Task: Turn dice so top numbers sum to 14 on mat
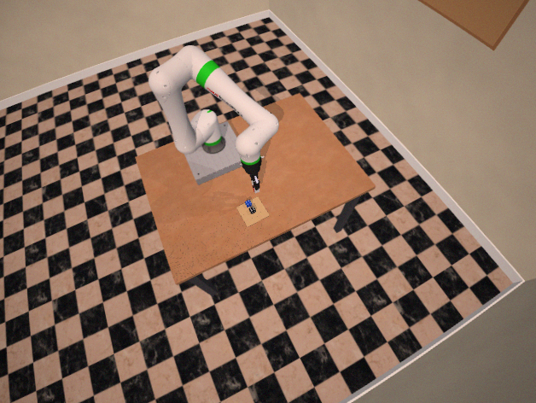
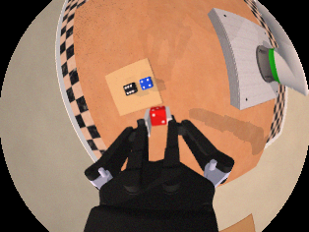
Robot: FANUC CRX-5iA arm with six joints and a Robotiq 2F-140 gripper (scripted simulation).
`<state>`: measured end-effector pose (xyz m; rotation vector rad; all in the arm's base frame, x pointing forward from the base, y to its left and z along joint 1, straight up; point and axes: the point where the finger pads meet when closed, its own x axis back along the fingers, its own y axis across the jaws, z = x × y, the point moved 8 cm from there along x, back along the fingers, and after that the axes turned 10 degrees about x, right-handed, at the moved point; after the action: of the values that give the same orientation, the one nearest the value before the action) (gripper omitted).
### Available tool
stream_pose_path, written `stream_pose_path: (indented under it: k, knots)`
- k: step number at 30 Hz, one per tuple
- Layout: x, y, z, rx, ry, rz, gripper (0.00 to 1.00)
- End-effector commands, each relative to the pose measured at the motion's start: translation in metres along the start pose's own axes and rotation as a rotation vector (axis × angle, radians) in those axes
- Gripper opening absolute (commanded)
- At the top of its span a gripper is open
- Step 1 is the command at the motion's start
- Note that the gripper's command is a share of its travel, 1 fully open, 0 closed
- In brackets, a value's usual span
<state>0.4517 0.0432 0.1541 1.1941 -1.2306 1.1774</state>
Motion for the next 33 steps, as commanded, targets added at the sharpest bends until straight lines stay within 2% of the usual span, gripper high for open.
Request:
stream_pose_path:
  k: [1,8,11,13,16,22,25,27,33]
  knots:
    - [-0.003,-0.021,-0.022,-0.173,0.015,-0.001,0.16]
    - [-0.008,-0.045,-0.050,-0.385,0.015,0.000,0.16]
    - [-0.008,-0.045,-0.051,-0.388,0.015,0.000,0.16]
    - [-0.012,-0.058,-0.069,-0.515,0.015,0.001,0.16]
    - [-0.015,-0.066,-0.079,-0.589,0.015,0.002,0.16]
    - [-0.016,-0.068,-0.082,-0.615,0.007,0.006,0.16]
    - [-0.017,-0.065,-0.079,-0.615,-0.039,0.031,0.16]
    - [-0.017,-0.065,-0.079,-0.615,-0.039,0.031,0.16]
    - [-0.022,-0.049,-0.063,-0.614,-0.246,0.147,0.16]
